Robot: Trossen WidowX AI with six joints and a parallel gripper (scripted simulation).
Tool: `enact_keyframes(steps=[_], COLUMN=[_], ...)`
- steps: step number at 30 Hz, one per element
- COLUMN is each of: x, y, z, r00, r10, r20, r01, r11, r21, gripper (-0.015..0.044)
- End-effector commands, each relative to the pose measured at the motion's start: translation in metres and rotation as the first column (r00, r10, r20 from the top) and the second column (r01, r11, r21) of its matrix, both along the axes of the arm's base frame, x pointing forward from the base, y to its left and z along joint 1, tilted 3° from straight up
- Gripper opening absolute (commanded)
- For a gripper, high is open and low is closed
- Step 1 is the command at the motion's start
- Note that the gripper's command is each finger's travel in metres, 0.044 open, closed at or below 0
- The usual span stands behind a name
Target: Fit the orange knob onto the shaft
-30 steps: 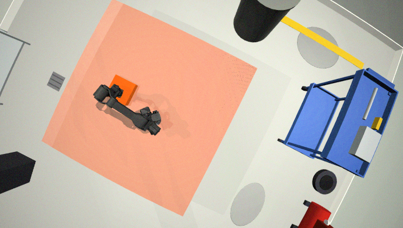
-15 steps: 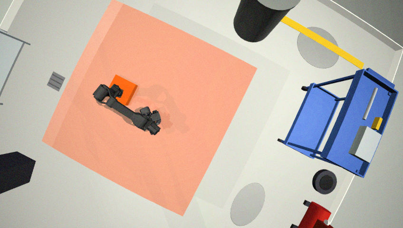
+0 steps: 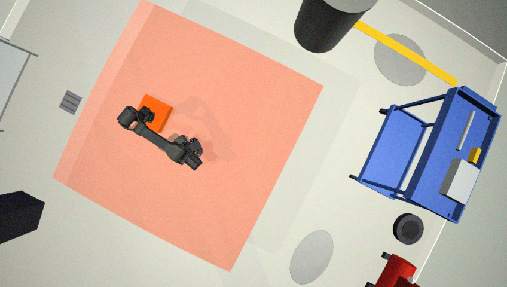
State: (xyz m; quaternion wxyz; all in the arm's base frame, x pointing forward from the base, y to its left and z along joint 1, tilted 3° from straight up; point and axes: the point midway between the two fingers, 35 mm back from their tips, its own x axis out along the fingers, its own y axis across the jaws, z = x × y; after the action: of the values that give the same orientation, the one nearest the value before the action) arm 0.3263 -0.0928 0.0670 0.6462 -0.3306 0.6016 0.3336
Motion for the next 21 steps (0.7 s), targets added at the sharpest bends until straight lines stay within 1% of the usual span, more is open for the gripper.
enact_keyframes(steps=[1,21], x=[0.0024,-0.0008], y=[-0.0004,0.0006], z=[-0.0009,-0.0048], r00=[0.998,0.998], r10=[0.061,0.061], r20=[0.003,0.003], r01=[-0.061,-0.061], r11=[0.998,0.998], r21=[-0.003,-0.003], gripper=[0.0000,0.0000])
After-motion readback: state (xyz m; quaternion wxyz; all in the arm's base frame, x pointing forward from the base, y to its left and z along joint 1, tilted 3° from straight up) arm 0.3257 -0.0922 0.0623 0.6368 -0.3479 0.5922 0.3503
